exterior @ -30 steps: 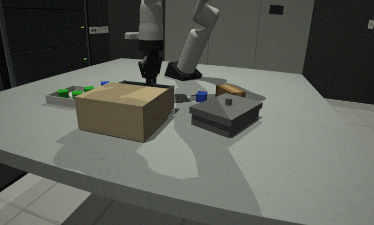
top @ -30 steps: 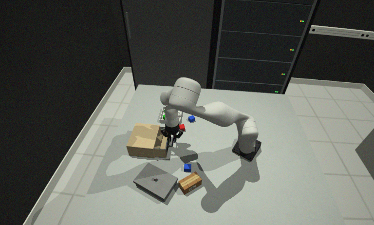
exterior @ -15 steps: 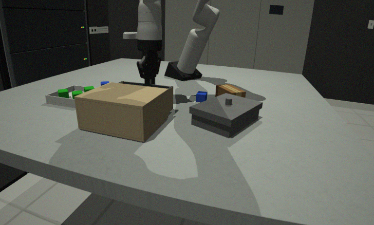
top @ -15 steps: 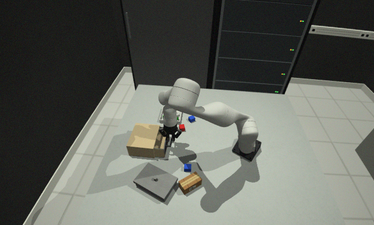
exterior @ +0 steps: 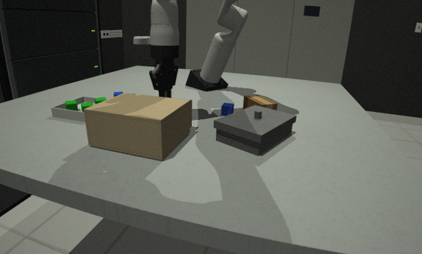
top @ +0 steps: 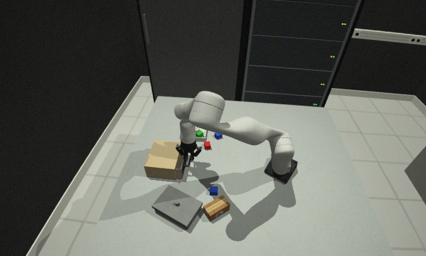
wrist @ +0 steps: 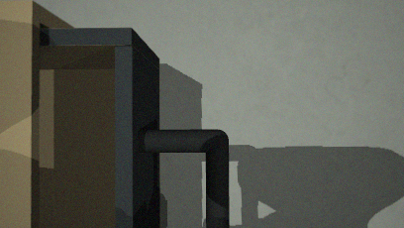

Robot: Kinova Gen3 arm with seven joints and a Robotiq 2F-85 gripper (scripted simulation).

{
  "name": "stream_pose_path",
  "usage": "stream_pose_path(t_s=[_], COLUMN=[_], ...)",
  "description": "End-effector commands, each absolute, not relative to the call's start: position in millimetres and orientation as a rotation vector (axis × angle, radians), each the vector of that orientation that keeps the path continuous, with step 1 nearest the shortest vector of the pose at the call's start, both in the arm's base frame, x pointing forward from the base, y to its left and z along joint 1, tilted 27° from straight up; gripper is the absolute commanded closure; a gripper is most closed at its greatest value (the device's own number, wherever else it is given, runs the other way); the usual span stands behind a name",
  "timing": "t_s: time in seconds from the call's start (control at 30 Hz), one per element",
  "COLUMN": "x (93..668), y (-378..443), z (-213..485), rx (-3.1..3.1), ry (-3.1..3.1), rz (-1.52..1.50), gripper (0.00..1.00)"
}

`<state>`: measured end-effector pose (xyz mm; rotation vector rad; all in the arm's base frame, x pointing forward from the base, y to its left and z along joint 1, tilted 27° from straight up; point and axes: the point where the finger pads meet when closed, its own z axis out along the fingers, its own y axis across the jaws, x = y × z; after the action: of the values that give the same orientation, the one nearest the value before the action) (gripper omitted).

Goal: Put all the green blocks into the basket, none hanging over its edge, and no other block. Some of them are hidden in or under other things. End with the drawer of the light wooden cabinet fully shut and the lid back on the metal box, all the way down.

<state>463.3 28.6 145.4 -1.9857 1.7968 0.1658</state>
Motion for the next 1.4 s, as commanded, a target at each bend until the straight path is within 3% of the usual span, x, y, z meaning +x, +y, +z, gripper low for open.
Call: stream_pose_path(t_s=[0.0,1.37], x=[470,497], y=[30,32], z=[146,152], rx=[-1.994,-1.991], ry=[1.796,1.800], rz=[0.176,0.181], gripper=[0.70,0.70])
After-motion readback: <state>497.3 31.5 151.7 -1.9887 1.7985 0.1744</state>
